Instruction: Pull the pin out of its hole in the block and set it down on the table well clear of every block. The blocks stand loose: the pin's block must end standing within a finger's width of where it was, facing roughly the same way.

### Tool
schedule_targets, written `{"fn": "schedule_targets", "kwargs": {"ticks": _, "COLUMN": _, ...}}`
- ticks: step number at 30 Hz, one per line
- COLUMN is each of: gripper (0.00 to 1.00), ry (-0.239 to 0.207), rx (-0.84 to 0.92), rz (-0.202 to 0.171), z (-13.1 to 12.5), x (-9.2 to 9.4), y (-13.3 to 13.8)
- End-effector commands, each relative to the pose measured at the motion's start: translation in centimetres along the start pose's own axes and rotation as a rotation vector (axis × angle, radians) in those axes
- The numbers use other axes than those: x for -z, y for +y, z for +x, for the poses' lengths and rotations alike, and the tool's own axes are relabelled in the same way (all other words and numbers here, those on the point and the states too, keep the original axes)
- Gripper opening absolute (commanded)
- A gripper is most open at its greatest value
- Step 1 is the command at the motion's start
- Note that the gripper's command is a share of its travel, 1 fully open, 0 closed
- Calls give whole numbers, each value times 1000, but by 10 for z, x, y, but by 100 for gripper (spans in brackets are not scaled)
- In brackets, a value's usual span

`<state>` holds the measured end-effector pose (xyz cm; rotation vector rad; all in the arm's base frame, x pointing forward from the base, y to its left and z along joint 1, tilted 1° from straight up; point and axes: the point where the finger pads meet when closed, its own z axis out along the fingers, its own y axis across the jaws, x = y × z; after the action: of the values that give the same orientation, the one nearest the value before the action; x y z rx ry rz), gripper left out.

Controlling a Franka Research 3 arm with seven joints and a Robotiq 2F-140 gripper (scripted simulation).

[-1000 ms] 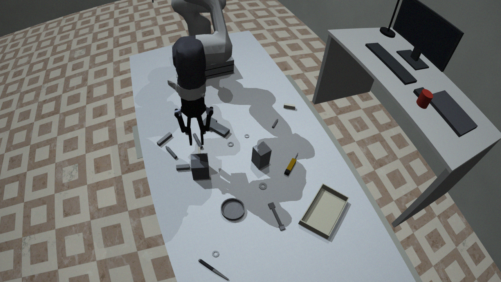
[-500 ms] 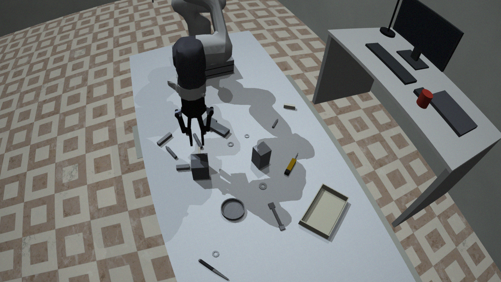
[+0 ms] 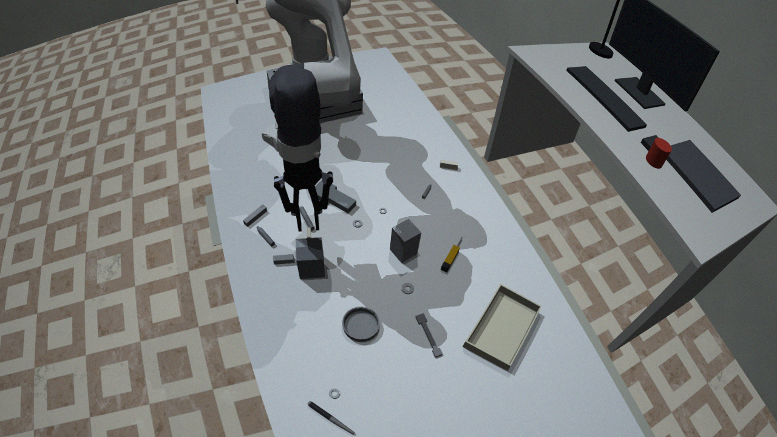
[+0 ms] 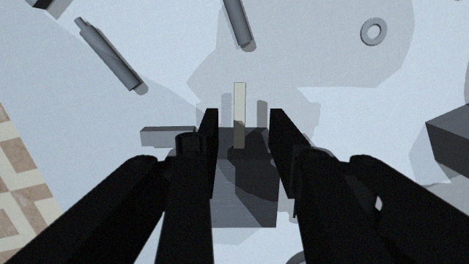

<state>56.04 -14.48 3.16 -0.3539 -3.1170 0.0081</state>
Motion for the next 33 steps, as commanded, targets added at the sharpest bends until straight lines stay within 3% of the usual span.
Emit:
{"fn": "schedule_targets", "kwargs": {"ticks": 1, "gripper": 31, "ry": -8, "rx": 4, "rz": -3, "z": -3, "x": 0, "y": 1}}
{"fn": "schedule_targets", "kwargs": {"ticks": 17, "gripper": 31, "ry": -8, "rx": 1, "rz": 0, "z": -3, "x": -6, "y": 0}}
{"fn": "schedule_targets", "kwargs": {"ticks": 24, "gripper": 31, "ry": -9, "rx": -1, "rz": 1, "z": -3, "x": -21, "y": 0}}
{"fn": "schedule_targets", "kwargs": {"ticks": 33, "gripper": 31, "ry": -9, "rx": -1, "rz": 1, "z": -3, "x": -21, "y": 0}}
